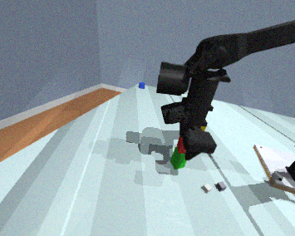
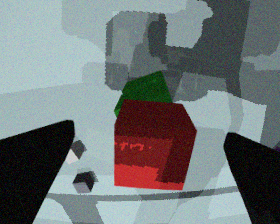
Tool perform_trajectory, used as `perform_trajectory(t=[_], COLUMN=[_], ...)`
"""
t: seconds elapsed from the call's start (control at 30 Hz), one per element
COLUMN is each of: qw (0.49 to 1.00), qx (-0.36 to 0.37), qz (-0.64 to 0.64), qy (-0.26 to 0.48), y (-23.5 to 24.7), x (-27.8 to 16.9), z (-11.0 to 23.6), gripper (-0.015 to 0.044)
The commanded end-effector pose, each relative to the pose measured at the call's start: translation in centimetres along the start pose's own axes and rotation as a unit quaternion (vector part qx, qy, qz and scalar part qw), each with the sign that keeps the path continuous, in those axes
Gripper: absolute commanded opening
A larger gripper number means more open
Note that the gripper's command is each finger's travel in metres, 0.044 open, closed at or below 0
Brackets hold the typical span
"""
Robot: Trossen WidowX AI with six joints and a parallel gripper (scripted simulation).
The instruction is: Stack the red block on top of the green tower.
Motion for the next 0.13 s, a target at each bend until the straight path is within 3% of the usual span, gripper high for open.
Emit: perform_trajectory(t=[0.0, 0.1], qw=[1.000, 1.000], qx=[0.000, 0.000], qz=[0.000, 0.000], qy=[-0.001, -0.001], y=[0.00, 0.00], x=[0.01, 0.01], z=[-0.02, -0.02], gripper=[0.0440, 0.0440])
Point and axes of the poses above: the point midway between the two fingers, 35 mm back from their tips, its own z axis back along the fingers, its own y axis across the jaws, x = y × z, the point moved 6 cm from there along z, back along the fingers
